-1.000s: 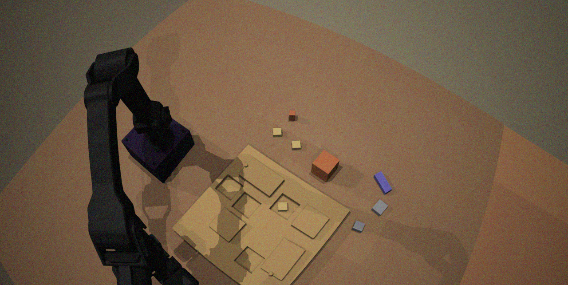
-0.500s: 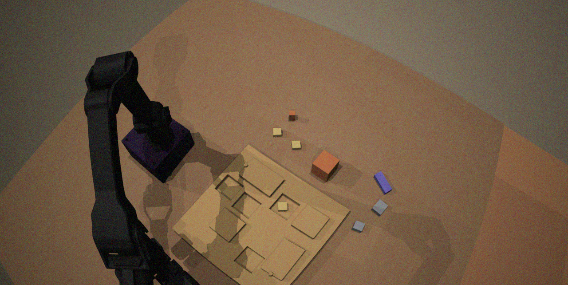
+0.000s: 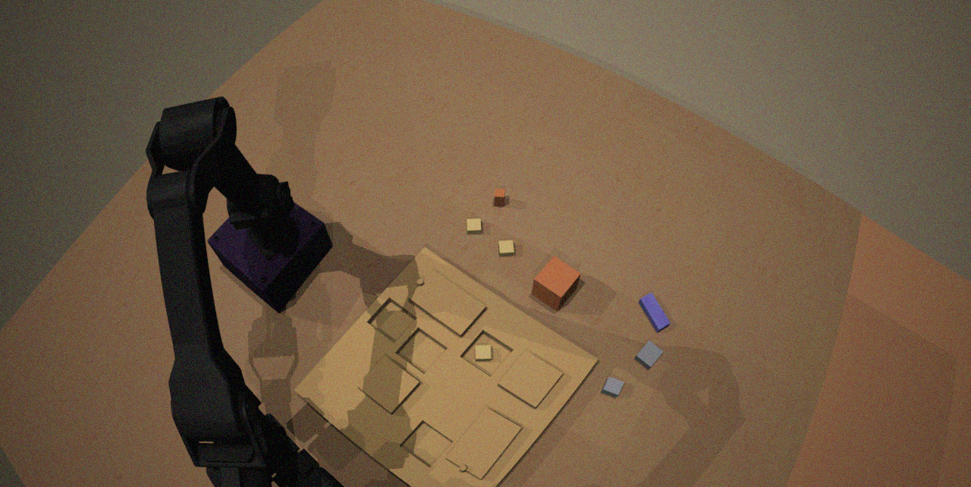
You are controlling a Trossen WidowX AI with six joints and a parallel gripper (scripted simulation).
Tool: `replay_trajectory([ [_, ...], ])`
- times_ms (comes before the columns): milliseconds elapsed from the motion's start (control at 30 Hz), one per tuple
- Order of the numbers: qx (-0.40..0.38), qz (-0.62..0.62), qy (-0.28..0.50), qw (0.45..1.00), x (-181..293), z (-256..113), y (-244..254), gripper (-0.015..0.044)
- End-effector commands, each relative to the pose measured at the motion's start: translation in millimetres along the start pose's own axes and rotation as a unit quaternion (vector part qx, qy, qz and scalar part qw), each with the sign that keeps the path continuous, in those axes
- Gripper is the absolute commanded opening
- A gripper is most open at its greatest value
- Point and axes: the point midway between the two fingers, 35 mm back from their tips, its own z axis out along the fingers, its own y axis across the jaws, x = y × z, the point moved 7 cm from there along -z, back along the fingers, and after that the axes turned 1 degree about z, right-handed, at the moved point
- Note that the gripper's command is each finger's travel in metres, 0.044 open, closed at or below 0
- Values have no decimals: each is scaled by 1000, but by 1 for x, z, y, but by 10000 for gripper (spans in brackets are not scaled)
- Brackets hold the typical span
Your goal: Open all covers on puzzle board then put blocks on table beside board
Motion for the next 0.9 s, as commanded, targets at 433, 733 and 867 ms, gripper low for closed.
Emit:
replay_trajectory([
  [433, 4, 1, 1, 1000, 1, 31, -2, 80],
  [733, 4, 1, 1, 1000, 2, 46, -3, 80],
  [867, 4, 1, 2, 1000, 2, 52, -4, 80],
])
